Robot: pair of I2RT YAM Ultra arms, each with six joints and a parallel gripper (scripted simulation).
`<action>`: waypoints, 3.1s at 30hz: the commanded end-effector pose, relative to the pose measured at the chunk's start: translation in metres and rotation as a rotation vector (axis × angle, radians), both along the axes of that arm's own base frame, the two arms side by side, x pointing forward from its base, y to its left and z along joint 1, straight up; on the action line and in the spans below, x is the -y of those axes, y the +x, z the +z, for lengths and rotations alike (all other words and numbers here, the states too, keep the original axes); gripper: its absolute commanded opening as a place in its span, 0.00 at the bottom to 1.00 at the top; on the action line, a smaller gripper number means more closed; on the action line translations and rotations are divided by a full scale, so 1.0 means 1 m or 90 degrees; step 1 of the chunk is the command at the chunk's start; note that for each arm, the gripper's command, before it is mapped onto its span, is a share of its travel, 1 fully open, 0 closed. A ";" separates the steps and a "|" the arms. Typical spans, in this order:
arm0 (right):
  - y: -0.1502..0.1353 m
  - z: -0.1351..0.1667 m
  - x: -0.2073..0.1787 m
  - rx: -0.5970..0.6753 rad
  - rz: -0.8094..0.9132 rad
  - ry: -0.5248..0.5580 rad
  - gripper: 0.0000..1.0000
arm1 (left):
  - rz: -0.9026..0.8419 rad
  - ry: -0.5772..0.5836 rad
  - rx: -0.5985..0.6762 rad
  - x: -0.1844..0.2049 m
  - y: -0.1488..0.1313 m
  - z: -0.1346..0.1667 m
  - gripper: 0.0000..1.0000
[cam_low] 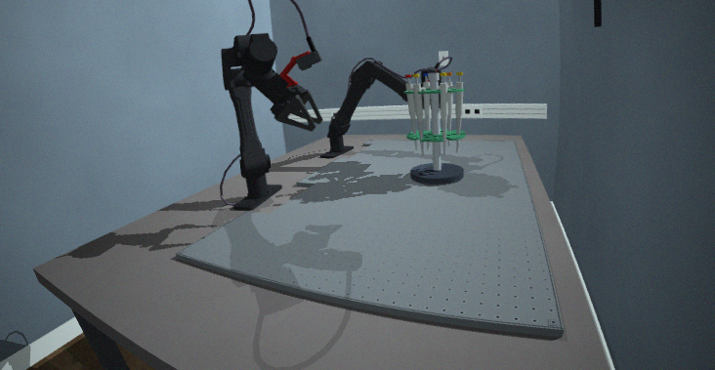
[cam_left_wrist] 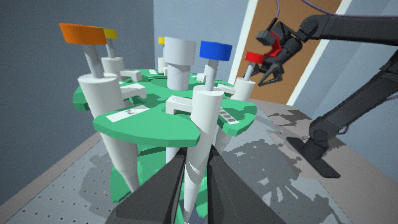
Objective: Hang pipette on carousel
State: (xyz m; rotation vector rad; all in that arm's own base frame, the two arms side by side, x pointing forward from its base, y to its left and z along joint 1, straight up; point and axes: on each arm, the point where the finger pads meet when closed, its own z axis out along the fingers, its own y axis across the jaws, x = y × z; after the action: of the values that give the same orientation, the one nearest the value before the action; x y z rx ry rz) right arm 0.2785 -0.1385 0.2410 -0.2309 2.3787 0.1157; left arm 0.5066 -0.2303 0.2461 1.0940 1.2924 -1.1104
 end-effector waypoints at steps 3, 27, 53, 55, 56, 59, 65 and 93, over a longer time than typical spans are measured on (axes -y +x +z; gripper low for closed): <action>0.005 0.012 0.004 0.026 0.003 -0.012 1.00 | -0.007 -0.005 0.027 0.003 -0.003 0.011 0.12; 0.005 0.012 0.004 0.026 0.003 -0.012 1.00 | -0.002 -0.003 0.023 0.001 -0.001 0.010 0.50; 0.005 0.012 0.004 0.026 0.003 -0.012 1.00 | 0.127 -0.011 0.056 0.000 -0.001 0.029 0.50; 0.005 0.012 0.004 0.026 0.003 -0.012 1.00 | 0.127 -0.011 0.056 0.000 -0.001 0.029 0.50; 0.005 0.012 0.004 0.026 0.003 -0.012 1.00 | 0.127 -0.011 0.056 0.000 -0.001 0.029 0.50; 0.005 0.012 0.004 0.026 0.003 -0.012 1.00 | 0.127 -0.011 0.056 0.000 -0.001 0.029 0.50; 0.005 0.012 0.004 0.026 0.003 -0.012 1.00 | 0.125 -0.011 0.056 0.000 -0.001 0.029 0.50; 0.005 0.012 0.004 0.026 0.003 -0.012 1.00 | 0.125 -0.011 0.056 0.000 -0.001 0.029 0.50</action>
State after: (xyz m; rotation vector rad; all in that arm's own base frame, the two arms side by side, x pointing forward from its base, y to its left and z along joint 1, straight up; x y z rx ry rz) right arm 0.2785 -0.1385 0.2410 -0.2309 2.3787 0.1157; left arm 0.5056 -0.2317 0.2426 0.9538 1.3648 -0.9667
